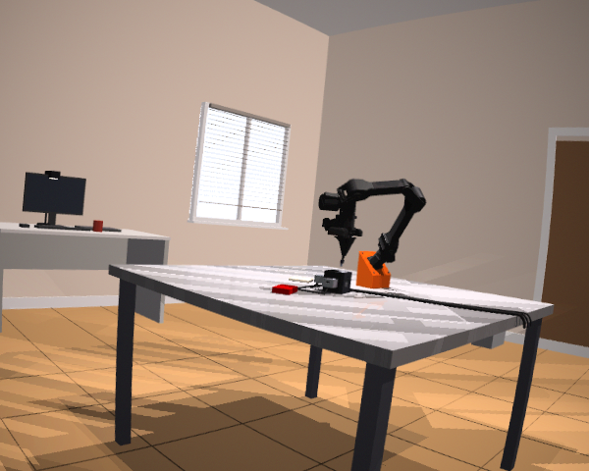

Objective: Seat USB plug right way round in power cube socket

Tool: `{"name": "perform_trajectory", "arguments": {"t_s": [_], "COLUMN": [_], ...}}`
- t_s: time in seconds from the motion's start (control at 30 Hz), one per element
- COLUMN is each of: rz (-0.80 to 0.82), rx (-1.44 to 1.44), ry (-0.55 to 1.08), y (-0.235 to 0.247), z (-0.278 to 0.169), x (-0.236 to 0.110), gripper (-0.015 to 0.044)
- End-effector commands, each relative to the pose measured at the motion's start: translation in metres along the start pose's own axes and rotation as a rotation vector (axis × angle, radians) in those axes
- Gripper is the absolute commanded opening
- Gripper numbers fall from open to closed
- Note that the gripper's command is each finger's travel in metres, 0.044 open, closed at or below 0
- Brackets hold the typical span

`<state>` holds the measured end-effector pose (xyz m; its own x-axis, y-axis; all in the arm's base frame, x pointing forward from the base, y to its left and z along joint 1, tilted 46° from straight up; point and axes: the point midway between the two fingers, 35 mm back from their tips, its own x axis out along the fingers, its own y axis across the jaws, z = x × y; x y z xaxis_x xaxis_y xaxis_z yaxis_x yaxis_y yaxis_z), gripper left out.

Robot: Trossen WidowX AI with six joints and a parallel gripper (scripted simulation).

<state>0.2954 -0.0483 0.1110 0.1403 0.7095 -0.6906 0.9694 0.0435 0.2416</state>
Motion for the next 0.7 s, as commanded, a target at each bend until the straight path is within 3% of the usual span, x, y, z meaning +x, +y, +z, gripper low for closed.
{"name": "perform_trajectory", "arguments": {"t_s": [0.0, 0.67], "rz": [0.001, 0.002], "rx": [0.002, 0.005], "ry": [0.006, 0.019], "y": [0.0001, 0.0003], "z": [-0.0003, -0.0016], "x": [0.0007, 0.0031], "gripper": [0.0000, 0.0000]}}
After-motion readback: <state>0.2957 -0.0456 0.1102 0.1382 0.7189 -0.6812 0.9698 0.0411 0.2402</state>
